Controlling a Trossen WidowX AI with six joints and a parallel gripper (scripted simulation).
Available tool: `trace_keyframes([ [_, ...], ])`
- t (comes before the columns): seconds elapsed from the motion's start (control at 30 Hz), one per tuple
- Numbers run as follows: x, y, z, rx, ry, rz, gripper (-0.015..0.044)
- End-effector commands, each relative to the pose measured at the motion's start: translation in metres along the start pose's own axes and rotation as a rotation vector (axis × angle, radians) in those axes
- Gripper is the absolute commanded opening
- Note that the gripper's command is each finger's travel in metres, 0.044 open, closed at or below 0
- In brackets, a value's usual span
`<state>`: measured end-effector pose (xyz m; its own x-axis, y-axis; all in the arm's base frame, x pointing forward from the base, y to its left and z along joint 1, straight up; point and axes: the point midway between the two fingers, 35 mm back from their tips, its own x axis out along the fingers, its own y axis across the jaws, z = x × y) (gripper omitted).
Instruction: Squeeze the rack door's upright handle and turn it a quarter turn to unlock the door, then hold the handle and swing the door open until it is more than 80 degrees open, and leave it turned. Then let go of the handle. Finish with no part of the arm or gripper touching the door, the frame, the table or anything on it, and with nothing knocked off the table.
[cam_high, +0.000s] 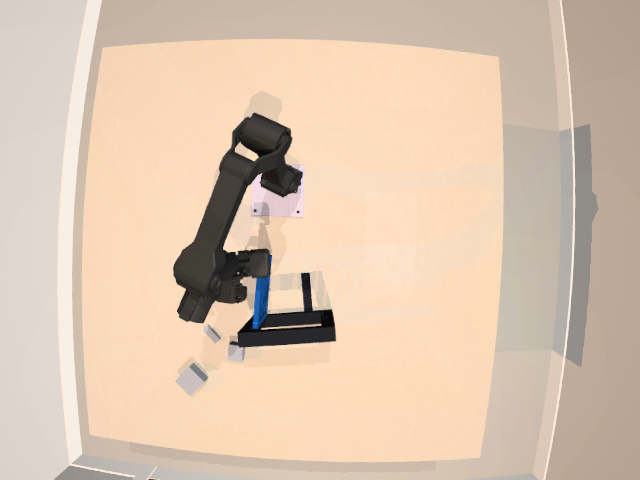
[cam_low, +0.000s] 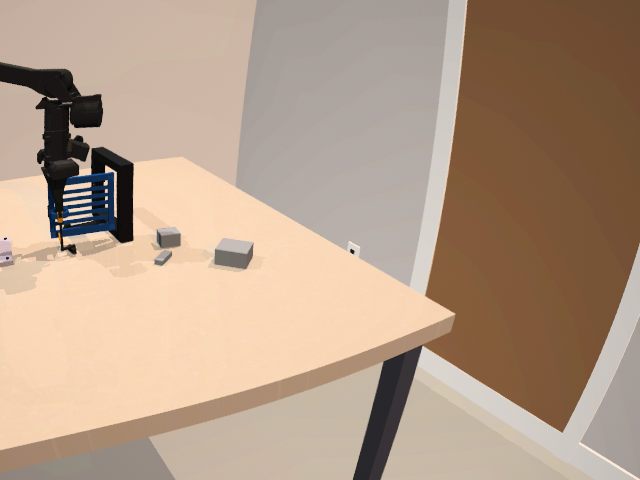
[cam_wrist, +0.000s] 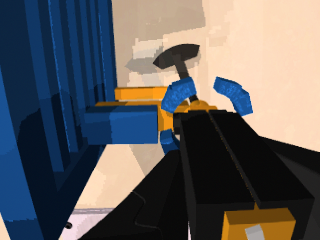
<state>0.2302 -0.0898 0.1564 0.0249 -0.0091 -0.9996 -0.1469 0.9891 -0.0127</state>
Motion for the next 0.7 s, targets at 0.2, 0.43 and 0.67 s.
trace_keyframes([
  [0.2,0.0,-0.022,0.006,-0.159,0.003,-0.002,0.0025],
  [0.43,0.0,-0.027,0.007,-0.193,0.003,-0.003,0.0025],
  [0.67,0.0,-0.027,0.007,-0.193,0.003,-0.003,0.0025],
])
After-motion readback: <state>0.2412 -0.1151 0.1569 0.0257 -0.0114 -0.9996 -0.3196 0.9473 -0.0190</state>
